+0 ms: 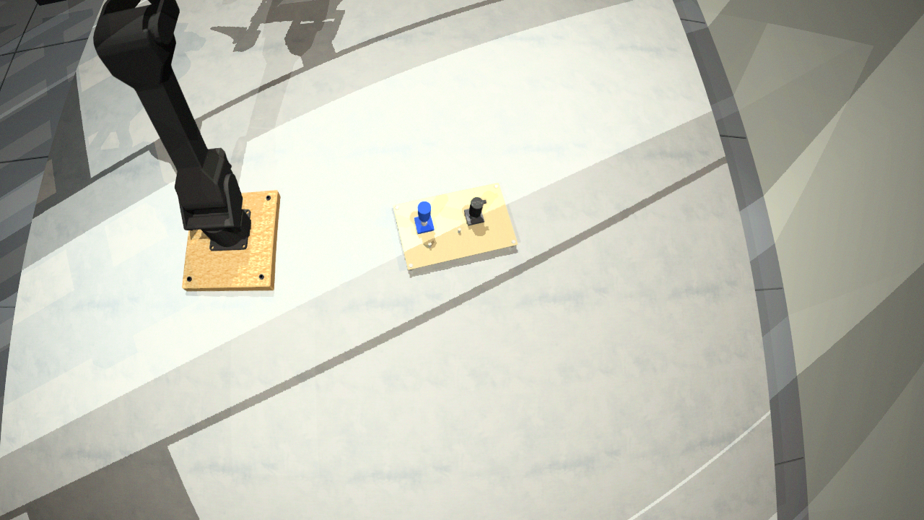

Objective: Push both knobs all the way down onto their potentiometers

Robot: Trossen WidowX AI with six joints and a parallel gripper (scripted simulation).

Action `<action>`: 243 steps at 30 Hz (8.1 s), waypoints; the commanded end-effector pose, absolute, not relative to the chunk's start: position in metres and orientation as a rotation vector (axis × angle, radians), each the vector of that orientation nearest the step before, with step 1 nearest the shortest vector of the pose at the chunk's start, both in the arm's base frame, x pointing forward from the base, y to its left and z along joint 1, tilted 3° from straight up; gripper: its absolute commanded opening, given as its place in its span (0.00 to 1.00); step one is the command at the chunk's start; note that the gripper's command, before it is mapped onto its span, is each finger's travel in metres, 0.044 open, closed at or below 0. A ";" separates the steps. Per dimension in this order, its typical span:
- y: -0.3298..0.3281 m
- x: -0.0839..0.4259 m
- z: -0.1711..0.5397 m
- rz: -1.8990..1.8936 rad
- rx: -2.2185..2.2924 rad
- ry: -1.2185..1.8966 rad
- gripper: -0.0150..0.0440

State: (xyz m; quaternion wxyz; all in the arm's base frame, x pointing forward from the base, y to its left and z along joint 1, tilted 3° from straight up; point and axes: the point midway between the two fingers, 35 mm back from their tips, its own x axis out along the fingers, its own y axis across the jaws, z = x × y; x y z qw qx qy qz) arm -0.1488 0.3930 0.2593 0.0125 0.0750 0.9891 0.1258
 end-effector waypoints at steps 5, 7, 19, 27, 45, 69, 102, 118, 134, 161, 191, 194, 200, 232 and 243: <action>0.408 -0.126 0.257 0.465 0.379 3.026 0.71; 0.415 -0.113 0.255 0.504 0.458 2.986 0.62; 0.450 -0.018 0.246 0.677 0.876 2.638 0.25; 0.451 0.033 0.240 0.701 1.008 2.457 0.25; 0.408 0.179 0.209 0.634 1.156 1.933 0.25; 0.234 0.330 0.151 0.332 0.674 1.383 0.25; -0.004 0.306 0.126 0.147 -0.110 1.576 0.25; -0.004 0.306 0.113 0.147 -0.110 1.576 0.25; -0.003 0.306 0.099 0.147 -0.110 1.576 0.25; -0.003 0.306 0.095 0.147 -0.110 1.576 0.25; -0.003 0.306 0.094 0.147 -0.110 1.576 0.25; -0.003 0.306 0.092 0.147 -0.110 1.576 0.25; -0.003 0.305 0.090 0.147 -0.110 1.576 0.25; -0.003 0.305 0.080 0.147 -0.110 1.576 0.25; -0.003 0.305 0.077 0.147 -0.110 1.576 0.25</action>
